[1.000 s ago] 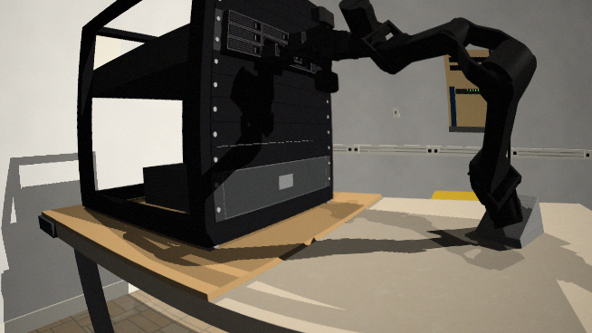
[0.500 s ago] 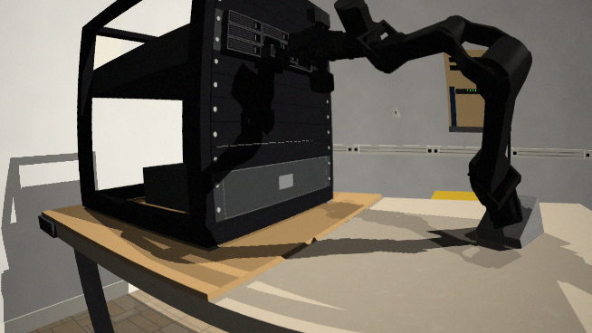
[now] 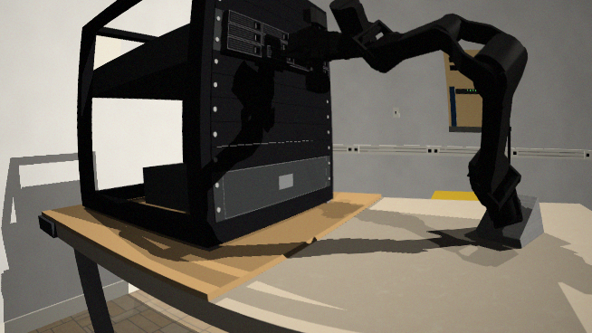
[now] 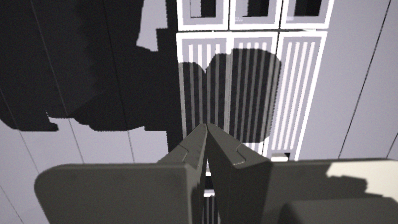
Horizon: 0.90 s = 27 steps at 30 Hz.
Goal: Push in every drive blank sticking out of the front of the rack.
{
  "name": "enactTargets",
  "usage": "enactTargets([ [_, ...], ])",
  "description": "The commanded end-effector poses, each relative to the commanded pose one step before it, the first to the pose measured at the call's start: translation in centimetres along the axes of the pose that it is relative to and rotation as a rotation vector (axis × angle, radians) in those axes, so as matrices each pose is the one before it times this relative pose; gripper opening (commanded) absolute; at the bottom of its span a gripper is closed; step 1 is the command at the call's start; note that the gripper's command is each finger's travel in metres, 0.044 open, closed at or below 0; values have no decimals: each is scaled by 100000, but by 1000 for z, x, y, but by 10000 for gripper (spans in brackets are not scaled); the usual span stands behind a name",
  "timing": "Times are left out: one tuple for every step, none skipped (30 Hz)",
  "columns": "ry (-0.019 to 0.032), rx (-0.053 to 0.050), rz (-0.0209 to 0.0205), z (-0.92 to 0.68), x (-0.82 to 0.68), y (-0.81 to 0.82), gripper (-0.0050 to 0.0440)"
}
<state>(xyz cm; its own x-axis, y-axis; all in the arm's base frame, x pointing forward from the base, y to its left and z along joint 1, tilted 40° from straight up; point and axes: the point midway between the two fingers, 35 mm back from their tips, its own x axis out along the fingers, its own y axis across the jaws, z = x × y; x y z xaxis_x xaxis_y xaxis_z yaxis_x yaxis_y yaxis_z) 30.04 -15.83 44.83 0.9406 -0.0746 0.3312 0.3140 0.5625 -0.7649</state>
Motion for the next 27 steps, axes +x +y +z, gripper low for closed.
enactTargets([
  [-911,-1527,-1234,572,262,-613,-50],
  [0,0,0,0,0,0,-50],
  [0,0,0,0,0,0,-50],
  [0,0,0,0,0,0,-50],
  [0,0,0,0,0,0,-50],
  [0,0,0,0,0,0,-50],
  [0,0,0,0,0,0,-50],
  [0,0,0,0,3,0,-50],
  [0,0,0,1,19,0,-50],
  [0,0,0,2,40,0,-50],
  [0,0,0,3,56,0,-50],
  [0,0,0,4,62,0,-50],
  [0,0,0,4,56,0,-50],
  [0,0,0,3,40,0,-50],
  [0,0,0,1,19,0,-50],
  [0,0,0,0,3,0,-50],
  [0,0,0,0,0,0,-50],
  [0,0,0,0,0,0,-50],
  [0,0,0,0,0,0,-50],
  [0,0,0,0,0,0,-50],
  [0,0,0,0,0,0,-50],
  [0,0,0,0,0,0,-50],
  [0,0,0,0,0,0,-50],
  [0,0,0,0,0,0,-50],
  [0,0,0,0,3,0,-50],
  [0,0,0,0,19,0,-50],
  [0,0,0,0,40,0,-50],
])
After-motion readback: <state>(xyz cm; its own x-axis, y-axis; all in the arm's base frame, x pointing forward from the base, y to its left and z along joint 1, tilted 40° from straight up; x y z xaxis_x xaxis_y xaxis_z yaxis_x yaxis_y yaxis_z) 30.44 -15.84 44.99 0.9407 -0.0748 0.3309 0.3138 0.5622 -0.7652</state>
